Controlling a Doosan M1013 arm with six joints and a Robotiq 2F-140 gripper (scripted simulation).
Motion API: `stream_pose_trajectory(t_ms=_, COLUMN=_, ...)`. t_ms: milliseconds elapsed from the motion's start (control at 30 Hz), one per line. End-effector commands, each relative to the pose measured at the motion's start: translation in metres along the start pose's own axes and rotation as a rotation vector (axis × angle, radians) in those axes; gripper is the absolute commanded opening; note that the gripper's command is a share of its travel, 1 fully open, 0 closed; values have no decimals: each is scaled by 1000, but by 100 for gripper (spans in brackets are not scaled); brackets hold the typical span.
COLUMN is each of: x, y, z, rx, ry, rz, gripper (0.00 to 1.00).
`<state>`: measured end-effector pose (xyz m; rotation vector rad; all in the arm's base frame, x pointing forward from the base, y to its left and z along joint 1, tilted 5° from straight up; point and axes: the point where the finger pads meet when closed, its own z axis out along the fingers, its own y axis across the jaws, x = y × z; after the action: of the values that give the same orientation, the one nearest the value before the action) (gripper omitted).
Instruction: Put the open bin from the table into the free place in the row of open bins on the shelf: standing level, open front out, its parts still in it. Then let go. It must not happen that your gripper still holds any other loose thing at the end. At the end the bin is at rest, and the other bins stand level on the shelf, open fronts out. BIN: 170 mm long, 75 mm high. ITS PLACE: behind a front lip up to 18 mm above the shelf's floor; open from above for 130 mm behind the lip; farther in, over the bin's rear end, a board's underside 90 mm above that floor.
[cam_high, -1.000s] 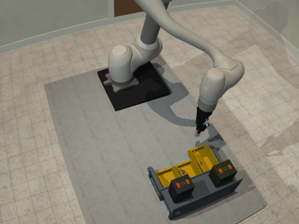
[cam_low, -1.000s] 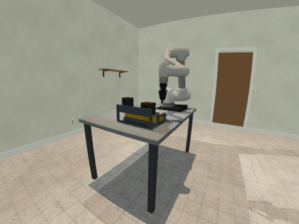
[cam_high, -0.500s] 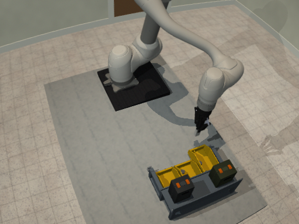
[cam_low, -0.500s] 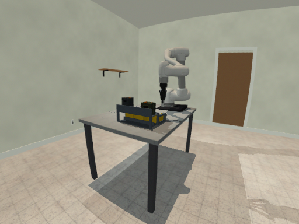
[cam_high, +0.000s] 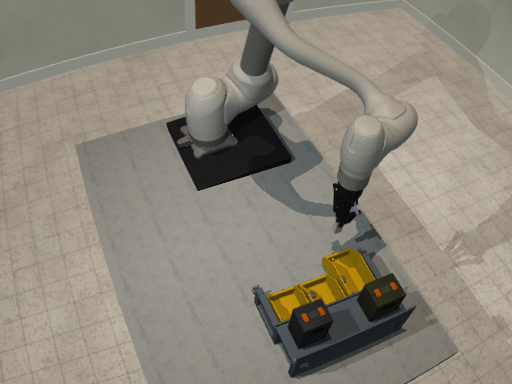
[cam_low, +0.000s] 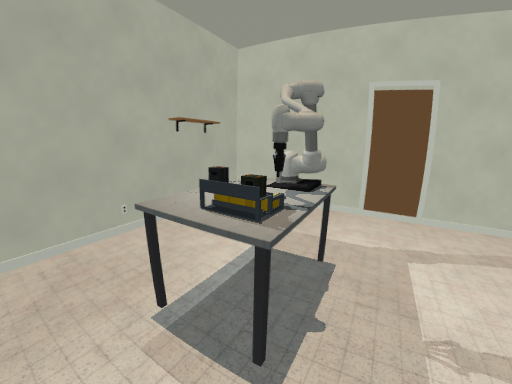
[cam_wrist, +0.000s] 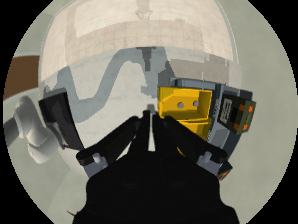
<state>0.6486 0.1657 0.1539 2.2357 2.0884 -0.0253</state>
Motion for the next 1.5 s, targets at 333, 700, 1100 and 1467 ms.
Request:
stream_pose_trajectory(t_ms=333, x=0, y=0, z=0, rx=0, ry=0, rz=0, gripper=0)
stream_pose_trajectory(t_ms=700, x=0, y=0, z=0, rx=0, ry=0, rz=0, gripper=0)
stream_pose_trajectory(t_ms=1100, x=0, y=0, z=12, rx=0, ry=1, rz=0, gripper=0)
stream_pose_trajectory(t_ms=1467, x=0, y=0, z=37, rx=0, ry=1, rz=0, gripper=0)
